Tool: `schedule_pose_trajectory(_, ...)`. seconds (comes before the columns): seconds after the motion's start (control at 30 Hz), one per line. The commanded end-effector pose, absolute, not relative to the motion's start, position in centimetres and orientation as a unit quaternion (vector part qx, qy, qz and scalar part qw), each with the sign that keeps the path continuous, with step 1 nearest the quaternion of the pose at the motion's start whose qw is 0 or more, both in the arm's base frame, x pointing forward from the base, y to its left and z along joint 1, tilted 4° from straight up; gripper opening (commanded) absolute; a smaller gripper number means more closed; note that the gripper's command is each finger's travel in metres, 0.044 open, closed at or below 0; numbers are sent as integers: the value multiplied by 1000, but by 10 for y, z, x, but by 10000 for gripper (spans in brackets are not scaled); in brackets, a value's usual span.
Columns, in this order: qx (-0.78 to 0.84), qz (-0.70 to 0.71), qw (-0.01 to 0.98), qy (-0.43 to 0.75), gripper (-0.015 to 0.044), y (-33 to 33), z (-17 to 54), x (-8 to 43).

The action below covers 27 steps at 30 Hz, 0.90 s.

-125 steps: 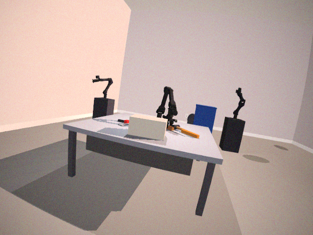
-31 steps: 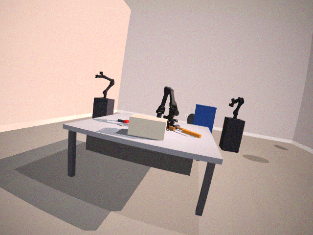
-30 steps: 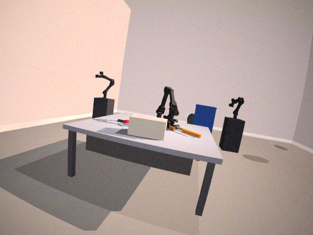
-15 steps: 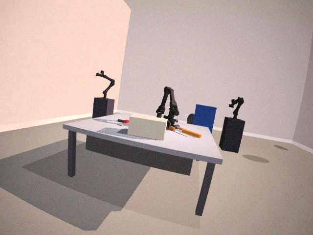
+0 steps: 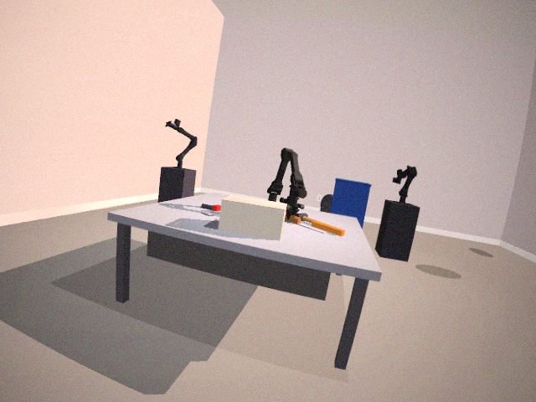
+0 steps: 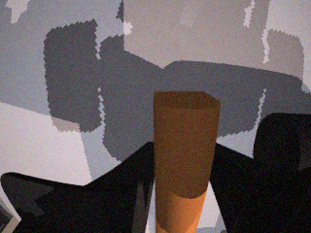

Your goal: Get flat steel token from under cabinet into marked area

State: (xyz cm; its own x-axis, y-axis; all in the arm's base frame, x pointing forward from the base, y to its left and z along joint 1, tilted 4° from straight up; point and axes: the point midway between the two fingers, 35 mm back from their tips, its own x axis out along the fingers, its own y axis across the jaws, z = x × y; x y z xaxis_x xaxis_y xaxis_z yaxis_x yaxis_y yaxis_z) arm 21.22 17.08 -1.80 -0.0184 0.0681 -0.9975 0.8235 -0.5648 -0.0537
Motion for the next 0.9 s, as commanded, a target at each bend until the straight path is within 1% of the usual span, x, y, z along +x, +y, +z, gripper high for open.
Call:
schedule_pose_trajectory(0.0,625,-613,316,366,0,171,-18,212)
schedule_pose_trajectory(0.87,592,-576,374,422,0,171,-18,212)
